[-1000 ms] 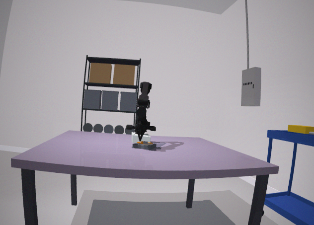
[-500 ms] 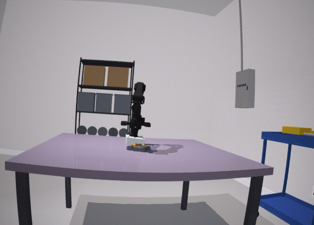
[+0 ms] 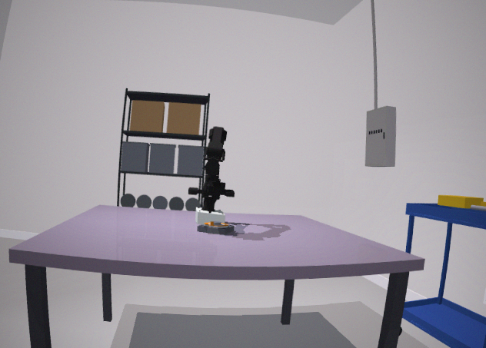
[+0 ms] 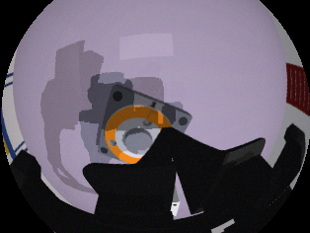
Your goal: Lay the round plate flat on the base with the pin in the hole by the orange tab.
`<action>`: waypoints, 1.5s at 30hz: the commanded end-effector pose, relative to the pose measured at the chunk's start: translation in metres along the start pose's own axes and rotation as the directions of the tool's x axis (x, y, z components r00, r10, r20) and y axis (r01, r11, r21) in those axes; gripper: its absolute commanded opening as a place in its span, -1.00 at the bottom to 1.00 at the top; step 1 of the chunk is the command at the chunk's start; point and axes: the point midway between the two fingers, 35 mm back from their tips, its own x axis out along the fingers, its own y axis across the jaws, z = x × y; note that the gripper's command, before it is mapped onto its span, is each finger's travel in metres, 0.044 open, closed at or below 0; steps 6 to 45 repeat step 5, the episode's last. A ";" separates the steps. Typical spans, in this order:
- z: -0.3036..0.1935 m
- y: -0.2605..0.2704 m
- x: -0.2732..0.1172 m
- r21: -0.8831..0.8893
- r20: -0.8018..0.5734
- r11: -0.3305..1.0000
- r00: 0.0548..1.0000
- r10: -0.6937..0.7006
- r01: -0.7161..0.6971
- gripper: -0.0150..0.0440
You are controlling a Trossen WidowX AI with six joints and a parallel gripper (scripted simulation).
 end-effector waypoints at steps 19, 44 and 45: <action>0.000 0.000 0.000 0.000 0.001 1.000 1.000 0.000 0.000 -0.49; 0.000 0.000 0.000 0.000 0.001 1.000 1.000 0.000 0.000 -0.49; 0.000 0.000 0.000 0.000 0.001 1.000 1.000 0.000 0.000 -0.49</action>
